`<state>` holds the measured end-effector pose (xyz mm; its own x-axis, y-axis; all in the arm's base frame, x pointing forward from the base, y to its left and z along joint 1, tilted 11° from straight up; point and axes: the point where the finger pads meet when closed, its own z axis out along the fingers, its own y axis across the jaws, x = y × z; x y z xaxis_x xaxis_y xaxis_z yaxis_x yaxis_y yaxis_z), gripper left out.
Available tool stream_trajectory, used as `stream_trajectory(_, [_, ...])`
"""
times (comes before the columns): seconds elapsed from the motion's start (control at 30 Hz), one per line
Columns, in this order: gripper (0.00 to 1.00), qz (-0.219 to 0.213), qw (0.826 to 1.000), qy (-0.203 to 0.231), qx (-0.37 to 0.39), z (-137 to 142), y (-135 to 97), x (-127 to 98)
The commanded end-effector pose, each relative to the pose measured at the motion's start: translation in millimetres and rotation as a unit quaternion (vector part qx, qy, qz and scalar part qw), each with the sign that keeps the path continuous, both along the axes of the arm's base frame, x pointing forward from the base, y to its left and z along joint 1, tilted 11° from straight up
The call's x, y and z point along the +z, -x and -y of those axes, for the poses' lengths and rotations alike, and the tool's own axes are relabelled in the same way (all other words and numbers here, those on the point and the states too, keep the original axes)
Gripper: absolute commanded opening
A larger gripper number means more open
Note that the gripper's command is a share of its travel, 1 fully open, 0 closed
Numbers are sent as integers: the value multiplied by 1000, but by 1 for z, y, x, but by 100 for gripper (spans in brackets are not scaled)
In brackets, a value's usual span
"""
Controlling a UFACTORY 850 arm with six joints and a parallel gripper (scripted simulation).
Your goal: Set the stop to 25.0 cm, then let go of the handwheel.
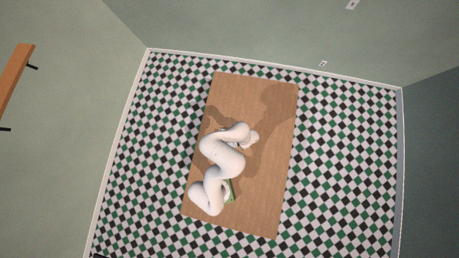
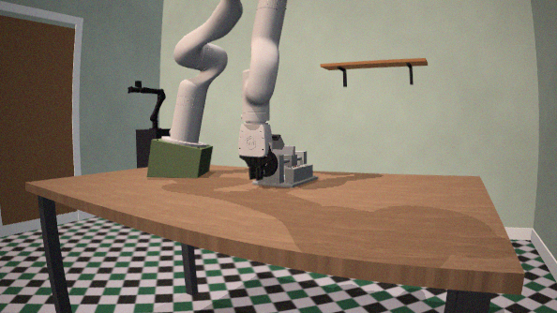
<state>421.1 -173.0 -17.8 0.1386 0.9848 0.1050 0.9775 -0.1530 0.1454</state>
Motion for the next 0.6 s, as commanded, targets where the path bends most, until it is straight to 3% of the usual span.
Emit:
stream_trajectory(0.0, [6,9,1000,8,-1,-2,21,13])
stream_trajectory(0.57, [6,9,1000,8,-1,1,24,43])
